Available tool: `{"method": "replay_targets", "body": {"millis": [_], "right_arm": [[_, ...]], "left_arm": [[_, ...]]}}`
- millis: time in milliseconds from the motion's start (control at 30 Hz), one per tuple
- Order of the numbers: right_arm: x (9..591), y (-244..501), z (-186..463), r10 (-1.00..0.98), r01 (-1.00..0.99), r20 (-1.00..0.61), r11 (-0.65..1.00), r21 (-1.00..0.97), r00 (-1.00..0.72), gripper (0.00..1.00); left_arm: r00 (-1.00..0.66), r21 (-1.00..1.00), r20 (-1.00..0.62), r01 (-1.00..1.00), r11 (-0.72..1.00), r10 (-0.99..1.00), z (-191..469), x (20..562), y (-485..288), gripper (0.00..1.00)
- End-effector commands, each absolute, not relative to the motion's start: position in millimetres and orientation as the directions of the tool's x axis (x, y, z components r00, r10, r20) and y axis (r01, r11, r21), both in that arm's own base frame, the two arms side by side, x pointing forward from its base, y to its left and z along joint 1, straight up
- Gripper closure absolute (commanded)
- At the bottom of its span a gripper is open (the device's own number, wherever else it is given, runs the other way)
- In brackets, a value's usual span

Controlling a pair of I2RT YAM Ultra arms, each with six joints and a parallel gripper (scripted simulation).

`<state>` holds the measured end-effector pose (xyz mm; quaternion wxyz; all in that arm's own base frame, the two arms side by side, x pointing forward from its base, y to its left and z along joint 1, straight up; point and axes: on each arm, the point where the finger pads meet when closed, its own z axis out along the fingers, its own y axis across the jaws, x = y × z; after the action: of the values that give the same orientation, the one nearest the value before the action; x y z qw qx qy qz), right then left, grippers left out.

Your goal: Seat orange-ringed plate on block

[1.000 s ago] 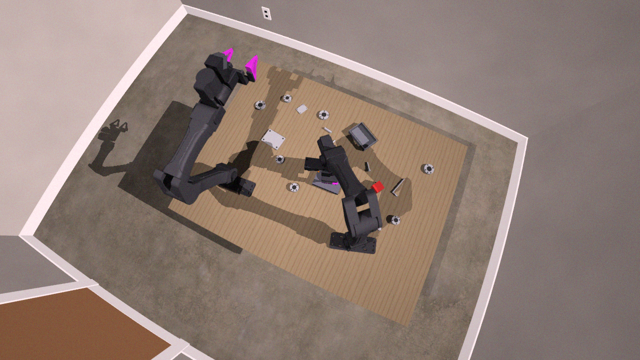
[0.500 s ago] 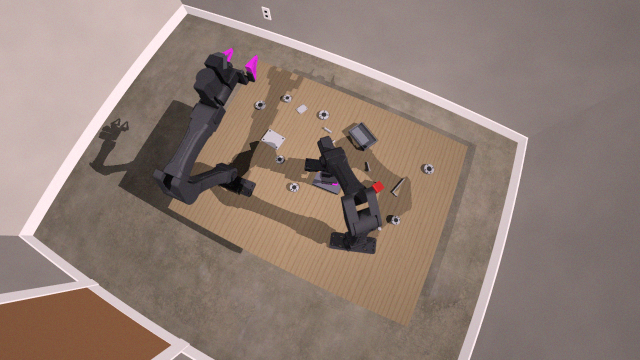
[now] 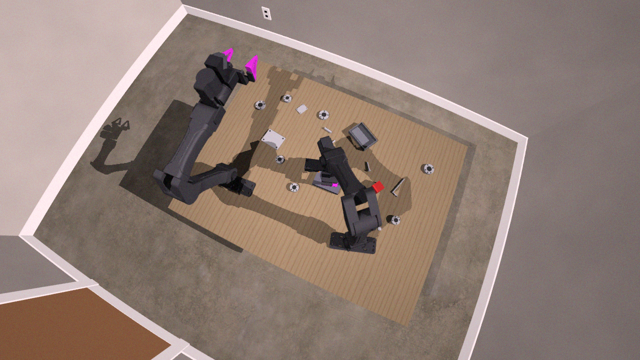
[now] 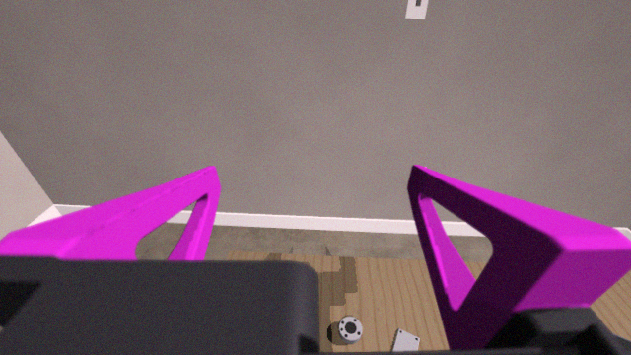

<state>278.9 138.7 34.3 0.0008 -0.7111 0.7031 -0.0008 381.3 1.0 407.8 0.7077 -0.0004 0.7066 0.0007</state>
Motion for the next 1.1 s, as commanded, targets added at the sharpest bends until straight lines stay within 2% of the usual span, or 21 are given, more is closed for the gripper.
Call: {"method": "replay_targets", "body": {"millis": [0, 633, 1067], "right_arm": [[287, 146, 52, -0.999, -0.999, -0.029, -0.013, -0.046, 0.015, 0.22], [285, 145, 62, -0.999, -0.999, -0.029, -0.013, -0.045, 0.015, 0.22], [274, 141, 115, -1.0, -1.0, -0.02, -0.014, -0.027, 0.015, 0.22]], "left_arm": [[0.033, 0.006, -0.999, -0.01, 1.0, 0.006, 425, 378, 5, 0.0], [0.033, 0.006, -0.999, -0.01, 1.0, 0.006, 425, 378, 5, 0.0], [0.033, 0.006, -0.999, -0.01, 1.0, 0.006, 425, 378, 5, 0.0]]}}
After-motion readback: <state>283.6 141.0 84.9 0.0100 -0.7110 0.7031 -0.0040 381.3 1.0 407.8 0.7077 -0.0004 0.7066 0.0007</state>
